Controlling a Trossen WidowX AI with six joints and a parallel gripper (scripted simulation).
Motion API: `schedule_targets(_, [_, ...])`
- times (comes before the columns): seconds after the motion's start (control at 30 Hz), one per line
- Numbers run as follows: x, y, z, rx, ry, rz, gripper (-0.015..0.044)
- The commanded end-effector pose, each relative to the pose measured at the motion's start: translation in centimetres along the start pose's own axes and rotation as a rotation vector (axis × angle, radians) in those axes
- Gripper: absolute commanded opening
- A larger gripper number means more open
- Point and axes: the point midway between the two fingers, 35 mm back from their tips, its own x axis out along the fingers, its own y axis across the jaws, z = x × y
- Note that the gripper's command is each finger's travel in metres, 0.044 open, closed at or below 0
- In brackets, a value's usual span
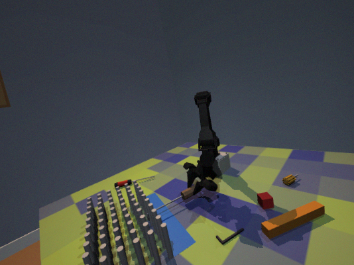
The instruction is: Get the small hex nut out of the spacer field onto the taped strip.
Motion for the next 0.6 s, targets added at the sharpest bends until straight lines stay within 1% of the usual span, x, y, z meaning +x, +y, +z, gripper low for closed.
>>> schedule_targets(0.0, [0.1,-0.2,-0.7,0.004,0.009,-0.007,0.0])
schedule_targets(0.57, [0.9,-0.2,-2.0,0.004,0.01,-0.007,0.0])
